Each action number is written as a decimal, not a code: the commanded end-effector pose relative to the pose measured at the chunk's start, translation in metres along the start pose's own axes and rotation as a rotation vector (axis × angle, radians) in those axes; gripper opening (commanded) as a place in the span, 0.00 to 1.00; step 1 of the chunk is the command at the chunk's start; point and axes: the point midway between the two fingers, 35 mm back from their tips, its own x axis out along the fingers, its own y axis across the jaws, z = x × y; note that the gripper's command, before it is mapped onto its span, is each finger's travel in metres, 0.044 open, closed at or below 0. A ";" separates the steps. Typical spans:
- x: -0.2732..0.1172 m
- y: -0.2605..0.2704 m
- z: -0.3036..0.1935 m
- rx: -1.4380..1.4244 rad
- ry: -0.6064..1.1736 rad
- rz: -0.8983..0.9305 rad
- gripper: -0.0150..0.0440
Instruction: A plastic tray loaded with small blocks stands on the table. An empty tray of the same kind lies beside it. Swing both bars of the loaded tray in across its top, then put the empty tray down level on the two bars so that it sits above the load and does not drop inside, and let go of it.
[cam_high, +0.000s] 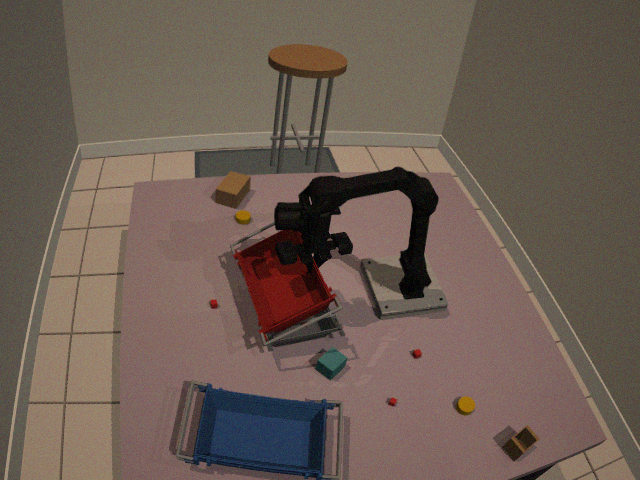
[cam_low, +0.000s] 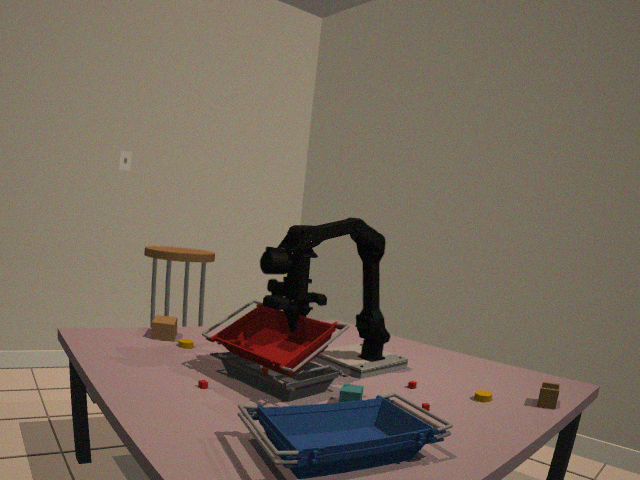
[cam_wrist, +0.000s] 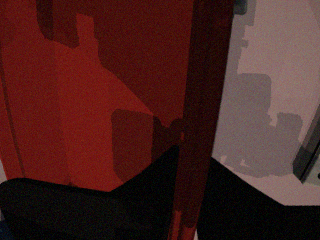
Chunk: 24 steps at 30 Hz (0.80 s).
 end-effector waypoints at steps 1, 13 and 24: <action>0.001 -0.002 0.000 -0.004 0.001 0.010 0.25; 0.011 -0.010 0.000 -0.004 0.001 0.010 0.25; 0.019 -0.014 0.000 -0.004 0.001 0.009 0.25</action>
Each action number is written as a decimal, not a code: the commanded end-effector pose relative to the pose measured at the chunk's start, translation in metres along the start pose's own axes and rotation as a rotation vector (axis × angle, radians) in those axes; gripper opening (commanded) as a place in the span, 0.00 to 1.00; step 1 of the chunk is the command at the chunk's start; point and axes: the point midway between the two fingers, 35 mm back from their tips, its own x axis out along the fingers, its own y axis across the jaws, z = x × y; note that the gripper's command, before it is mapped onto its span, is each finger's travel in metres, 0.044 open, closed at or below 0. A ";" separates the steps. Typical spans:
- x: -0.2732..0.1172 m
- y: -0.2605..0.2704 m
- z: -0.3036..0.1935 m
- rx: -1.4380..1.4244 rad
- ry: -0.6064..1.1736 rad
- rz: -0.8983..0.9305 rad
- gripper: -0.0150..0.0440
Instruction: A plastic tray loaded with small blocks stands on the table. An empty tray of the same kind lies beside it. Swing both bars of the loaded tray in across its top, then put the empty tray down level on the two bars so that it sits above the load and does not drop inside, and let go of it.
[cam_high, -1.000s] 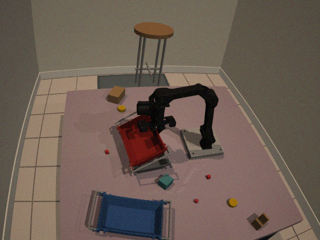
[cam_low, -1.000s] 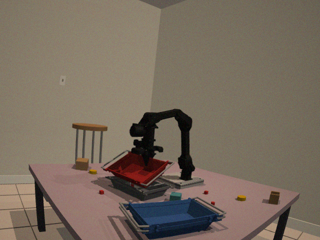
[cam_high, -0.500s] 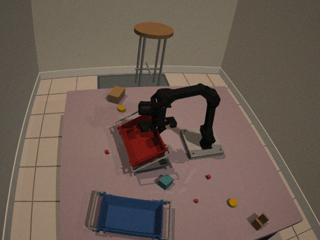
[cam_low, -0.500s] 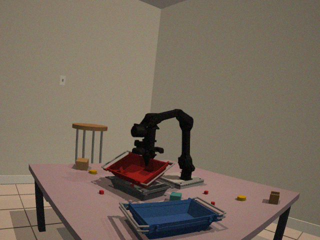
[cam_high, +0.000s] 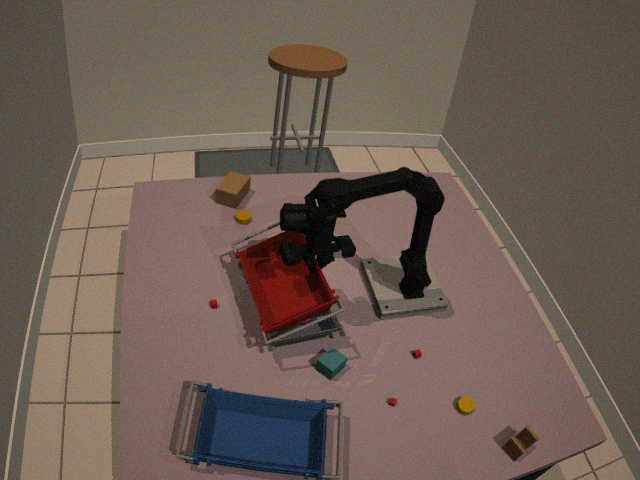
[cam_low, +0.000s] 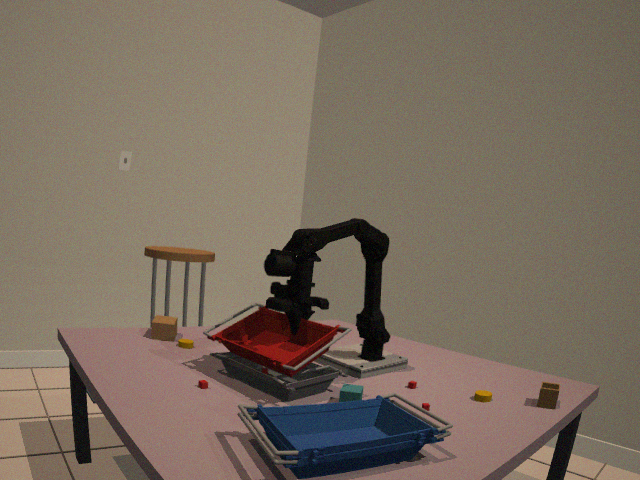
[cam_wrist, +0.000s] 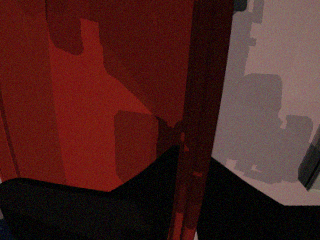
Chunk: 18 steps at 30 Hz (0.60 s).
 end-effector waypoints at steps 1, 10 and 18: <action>0.008 -0.006 0.000 -0.005 0.000 -0.023 0.25; 0.009 -0.007 0.000 -0.005 0.000 -0.023 0.25; 0.017 -0.011 0.000 -0.005 0.000 -0.023 0.25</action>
